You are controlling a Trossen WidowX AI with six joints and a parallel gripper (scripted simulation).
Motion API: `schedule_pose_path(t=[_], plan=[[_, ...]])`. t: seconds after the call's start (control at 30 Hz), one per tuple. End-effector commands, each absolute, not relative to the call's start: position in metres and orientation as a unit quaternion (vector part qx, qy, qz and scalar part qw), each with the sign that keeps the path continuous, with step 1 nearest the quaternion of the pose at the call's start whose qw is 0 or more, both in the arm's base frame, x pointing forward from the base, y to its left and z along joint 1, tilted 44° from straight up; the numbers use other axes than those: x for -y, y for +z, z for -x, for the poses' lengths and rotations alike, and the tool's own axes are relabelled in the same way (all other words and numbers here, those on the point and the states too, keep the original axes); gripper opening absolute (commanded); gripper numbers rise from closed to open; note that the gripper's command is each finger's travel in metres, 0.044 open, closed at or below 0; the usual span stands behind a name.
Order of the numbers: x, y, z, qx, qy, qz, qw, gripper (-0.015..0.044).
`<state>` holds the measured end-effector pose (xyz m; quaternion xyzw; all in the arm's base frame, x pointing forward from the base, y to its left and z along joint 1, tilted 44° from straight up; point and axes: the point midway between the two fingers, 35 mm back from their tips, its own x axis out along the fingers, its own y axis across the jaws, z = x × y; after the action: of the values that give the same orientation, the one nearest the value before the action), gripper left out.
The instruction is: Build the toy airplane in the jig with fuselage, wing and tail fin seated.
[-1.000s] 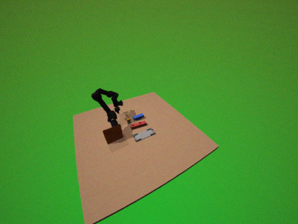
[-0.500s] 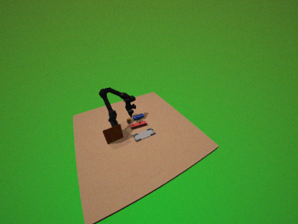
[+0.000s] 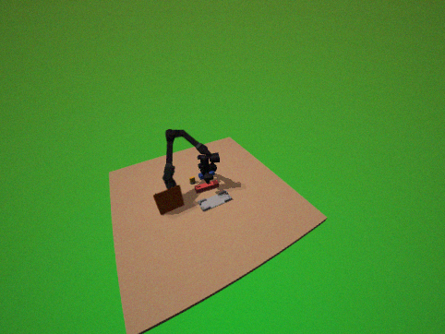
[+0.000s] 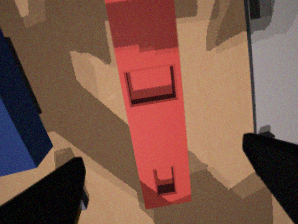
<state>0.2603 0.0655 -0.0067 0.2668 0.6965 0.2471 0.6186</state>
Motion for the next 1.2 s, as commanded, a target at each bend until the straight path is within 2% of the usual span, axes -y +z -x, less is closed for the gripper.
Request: schedule_pose_path(t=[0.0, 1.17], plan=[[-0.063, -0.008, -0.261, -0.689, 0.259, -0.267, 0.622, 0.044], [-0.11, -0.057, -0.256, -0.689, 0.259, -0.268, 0.621, 0.044]])
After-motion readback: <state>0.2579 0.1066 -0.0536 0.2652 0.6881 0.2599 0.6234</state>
